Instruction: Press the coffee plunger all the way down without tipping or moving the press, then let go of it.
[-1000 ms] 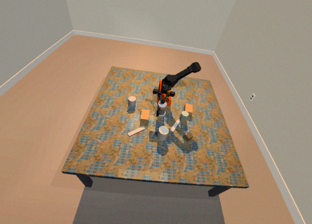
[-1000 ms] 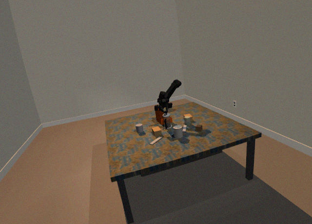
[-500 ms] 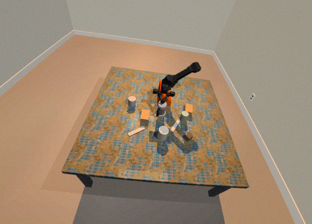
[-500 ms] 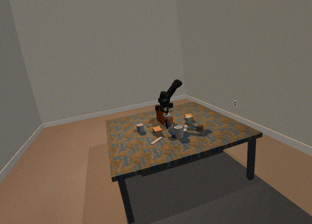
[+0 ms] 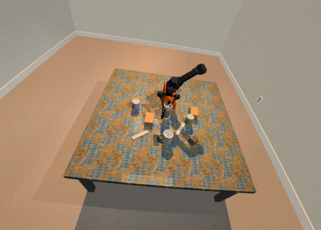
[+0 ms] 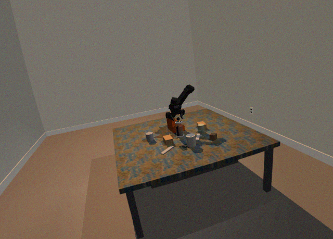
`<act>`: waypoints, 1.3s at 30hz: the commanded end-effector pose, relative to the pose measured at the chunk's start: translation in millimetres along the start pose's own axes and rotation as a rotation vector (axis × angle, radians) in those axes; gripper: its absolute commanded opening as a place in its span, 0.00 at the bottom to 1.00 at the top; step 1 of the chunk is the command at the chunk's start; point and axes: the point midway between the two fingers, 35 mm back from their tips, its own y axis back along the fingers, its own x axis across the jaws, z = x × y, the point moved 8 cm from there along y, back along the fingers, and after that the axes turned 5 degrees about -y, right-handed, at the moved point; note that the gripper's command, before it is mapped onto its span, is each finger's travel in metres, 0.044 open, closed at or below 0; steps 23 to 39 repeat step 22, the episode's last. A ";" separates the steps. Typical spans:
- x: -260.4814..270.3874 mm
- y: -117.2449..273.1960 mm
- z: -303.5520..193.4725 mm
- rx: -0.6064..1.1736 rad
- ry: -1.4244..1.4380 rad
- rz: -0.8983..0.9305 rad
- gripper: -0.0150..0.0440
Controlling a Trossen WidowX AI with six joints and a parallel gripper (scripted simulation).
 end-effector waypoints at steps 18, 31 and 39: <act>9.9 55.1 48.4 0.023 -0.015 -0.017 1.00; 16.8 65.0 52.3 0.020 -0.021 -0.006 1.00; 16.8 65.0 52.3 0.020 -0.021 -0.006 1.00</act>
